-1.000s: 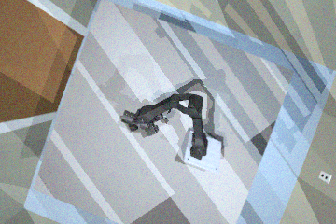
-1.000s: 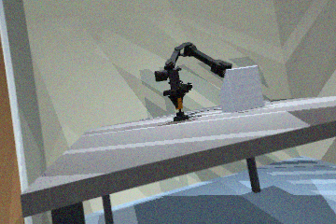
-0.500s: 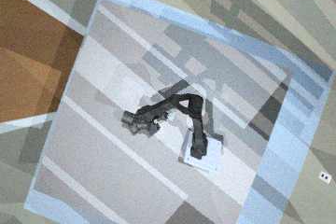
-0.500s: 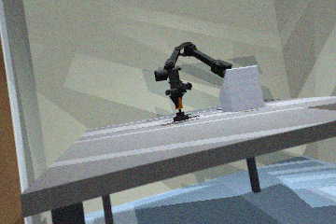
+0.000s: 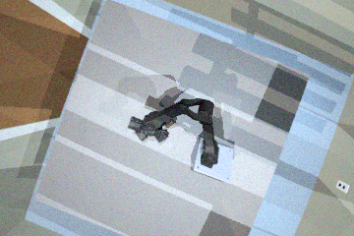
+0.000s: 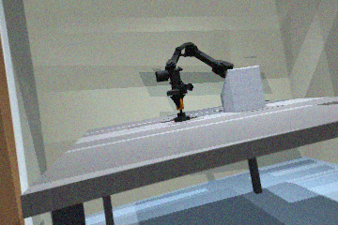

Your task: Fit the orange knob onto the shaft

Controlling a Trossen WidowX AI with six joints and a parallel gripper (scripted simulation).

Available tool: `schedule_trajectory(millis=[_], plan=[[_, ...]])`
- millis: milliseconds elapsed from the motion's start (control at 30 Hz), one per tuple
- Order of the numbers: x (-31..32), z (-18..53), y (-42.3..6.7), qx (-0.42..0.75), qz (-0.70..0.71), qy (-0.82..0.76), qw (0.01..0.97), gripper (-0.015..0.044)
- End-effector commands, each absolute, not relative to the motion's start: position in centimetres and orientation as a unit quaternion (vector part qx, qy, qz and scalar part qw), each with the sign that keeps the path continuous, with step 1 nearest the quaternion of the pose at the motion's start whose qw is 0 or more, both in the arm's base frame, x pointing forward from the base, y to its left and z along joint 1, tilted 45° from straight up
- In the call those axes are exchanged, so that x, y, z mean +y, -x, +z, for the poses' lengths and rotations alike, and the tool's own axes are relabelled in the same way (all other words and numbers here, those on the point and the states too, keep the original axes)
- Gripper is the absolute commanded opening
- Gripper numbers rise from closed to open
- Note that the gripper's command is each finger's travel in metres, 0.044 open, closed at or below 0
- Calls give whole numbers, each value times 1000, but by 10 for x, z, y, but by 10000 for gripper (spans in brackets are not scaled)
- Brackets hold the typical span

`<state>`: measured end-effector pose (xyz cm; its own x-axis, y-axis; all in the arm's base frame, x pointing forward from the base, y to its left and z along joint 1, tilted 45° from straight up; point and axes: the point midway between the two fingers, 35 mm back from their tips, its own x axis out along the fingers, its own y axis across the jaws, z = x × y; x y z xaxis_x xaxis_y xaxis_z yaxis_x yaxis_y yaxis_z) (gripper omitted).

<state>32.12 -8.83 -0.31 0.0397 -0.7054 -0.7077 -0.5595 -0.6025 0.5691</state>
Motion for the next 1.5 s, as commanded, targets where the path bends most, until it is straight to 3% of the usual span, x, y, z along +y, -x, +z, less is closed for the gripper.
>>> schedule_trajectory(millis=[0, 267, 1100, 1467], plan=[[-86, -1, -322, -440, -534, -718, 68, 0], [-87, -2, -322, -385, -575, -708, 139, 0], [-86, -1, -322, -382, -577, -707, 143, 0], [-88, -3, -321, -320, -614, -688, 216, 0]])
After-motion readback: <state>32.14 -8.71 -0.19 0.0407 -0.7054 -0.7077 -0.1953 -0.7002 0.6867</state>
